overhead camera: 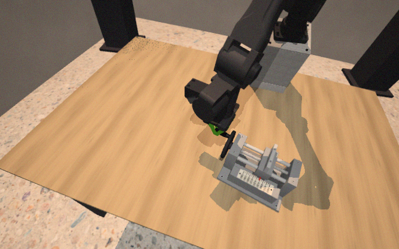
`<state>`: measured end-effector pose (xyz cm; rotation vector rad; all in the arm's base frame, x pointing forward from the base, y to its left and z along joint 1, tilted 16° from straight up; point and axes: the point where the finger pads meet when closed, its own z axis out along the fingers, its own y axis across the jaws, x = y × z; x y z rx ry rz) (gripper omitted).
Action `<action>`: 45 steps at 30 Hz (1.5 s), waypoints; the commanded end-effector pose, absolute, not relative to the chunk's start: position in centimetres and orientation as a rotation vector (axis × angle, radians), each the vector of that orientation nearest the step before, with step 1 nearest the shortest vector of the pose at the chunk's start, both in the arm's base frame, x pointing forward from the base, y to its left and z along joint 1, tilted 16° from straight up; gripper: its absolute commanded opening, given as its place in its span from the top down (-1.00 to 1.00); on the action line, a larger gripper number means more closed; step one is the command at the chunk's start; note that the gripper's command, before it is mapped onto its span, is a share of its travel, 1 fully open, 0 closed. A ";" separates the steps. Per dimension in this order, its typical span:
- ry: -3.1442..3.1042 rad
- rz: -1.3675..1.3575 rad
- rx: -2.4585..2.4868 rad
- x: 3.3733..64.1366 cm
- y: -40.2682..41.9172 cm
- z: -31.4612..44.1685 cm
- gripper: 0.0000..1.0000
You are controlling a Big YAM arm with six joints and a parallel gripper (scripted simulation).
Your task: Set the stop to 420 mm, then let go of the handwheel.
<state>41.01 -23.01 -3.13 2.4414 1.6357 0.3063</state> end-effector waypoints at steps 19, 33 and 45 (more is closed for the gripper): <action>1.631 0.318 2.425 39.0 -22.5 -3.1 0.87; 1.638 0.310 2.437 38.3 -22.1 -5.6 0.87; 1.646 0.303 2.449 37.6 -21.7 -6.3 0.87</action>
